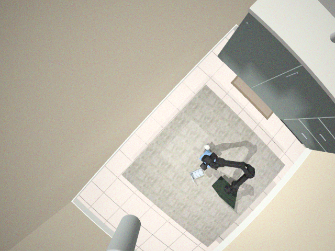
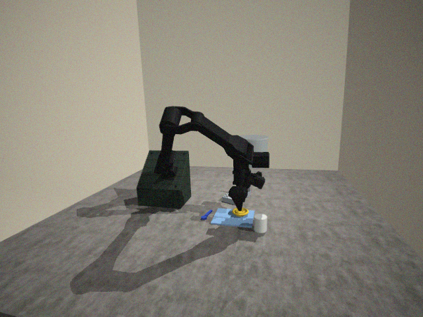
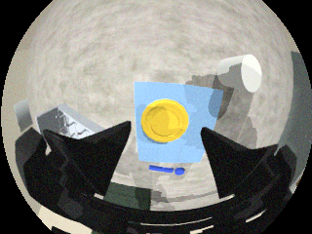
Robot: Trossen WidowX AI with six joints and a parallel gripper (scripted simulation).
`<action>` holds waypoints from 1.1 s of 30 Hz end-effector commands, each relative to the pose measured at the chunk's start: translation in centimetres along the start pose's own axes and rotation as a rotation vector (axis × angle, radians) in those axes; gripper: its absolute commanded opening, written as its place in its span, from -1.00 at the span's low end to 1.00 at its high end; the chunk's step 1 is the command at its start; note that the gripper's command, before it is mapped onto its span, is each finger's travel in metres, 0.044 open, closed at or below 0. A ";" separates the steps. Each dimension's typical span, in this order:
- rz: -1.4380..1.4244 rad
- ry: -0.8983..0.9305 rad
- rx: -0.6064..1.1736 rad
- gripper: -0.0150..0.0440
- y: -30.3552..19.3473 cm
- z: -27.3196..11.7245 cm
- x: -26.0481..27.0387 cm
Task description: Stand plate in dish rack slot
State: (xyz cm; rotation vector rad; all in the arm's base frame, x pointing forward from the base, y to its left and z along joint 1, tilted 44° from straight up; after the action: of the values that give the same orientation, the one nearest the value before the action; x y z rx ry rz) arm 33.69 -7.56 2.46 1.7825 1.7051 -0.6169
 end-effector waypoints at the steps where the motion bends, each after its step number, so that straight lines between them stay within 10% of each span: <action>1: -0.011 -0.005 0.009 0.86 -0.4 0.9 0.1; 33: -0.011 -0.008 0.009 0.58 -0.6 3.4 0.1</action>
State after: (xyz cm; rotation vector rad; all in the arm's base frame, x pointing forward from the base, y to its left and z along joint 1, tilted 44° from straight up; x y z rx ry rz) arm 33.50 -9.80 -0.03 1.7802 1.7070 -0.6281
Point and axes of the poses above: the point midway between the two fingers, 35 mm back from their tips, its own z axis out along the fingers, its own x axis across the jaws, y = z × x, the point moved 1 cm from there along -z, back along the fingers, and after that the axes turned 4 degrees about z, right-handed, at the moved point
